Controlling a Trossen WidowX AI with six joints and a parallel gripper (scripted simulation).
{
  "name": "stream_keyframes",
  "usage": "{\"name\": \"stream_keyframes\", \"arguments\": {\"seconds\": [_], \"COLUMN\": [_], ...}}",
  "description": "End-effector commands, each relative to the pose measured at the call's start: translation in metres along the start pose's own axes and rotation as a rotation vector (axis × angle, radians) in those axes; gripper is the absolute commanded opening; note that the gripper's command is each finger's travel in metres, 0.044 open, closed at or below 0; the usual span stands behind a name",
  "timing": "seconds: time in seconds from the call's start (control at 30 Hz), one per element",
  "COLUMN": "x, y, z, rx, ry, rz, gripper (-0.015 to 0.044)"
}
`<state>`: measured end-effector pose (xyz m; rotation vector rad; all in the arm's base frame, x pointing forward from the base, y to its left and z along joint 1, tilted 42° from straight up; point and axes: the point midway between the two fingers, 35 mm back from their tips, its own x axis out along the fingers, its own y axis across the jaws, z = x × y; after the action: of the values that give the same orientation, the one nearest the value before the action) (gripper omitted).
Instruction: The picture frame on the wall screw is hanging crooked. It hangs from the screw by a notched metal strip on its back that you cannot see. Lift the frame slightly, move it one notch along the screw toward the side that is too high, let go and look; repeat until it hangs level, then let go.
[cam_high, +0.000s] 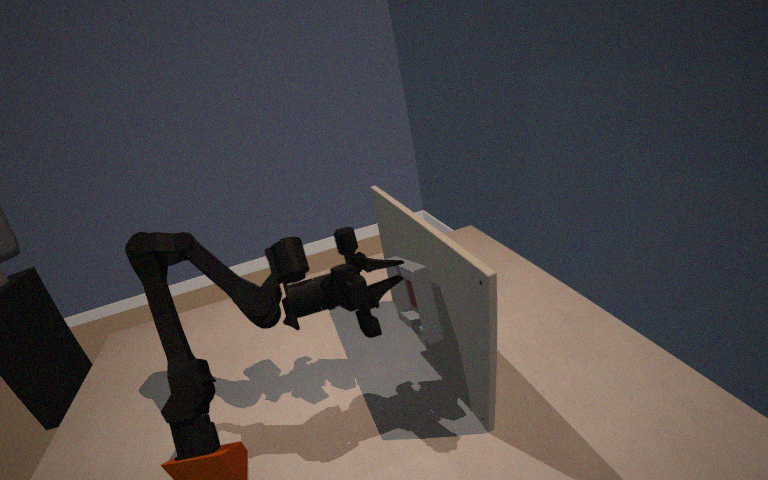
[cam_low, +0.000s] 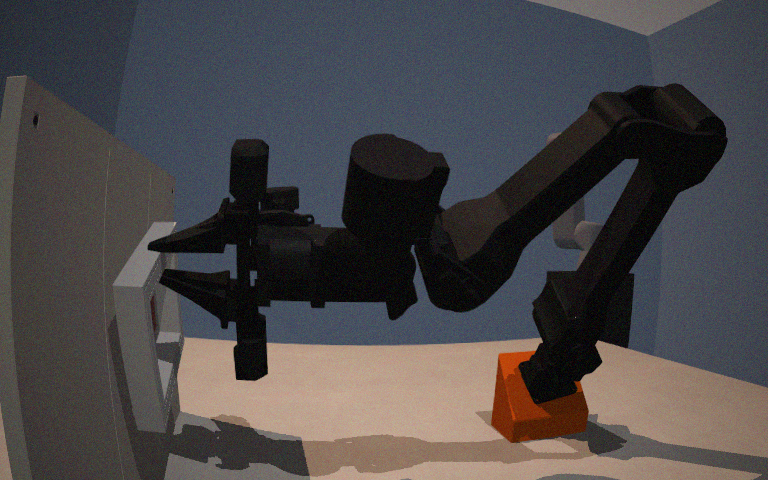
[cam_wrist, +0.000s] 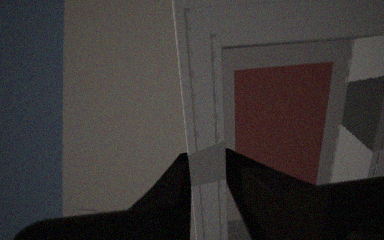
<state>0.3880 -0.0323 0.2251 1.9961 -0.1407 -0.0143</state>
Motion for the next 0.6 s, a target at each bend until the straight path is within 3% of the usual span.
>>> {"name": "stream_keyframes", "arguments": {"seconds": [0.0,0.57], "x": [-0.0001,0.0001], "y": [0.0,0.0003], "z": [-0.0002,0.0005], "rx": [0.027,0.116], "ry": [0.002,0.003], "rz": [0.001,0.001], "gripper": [0.0,0.0]}}
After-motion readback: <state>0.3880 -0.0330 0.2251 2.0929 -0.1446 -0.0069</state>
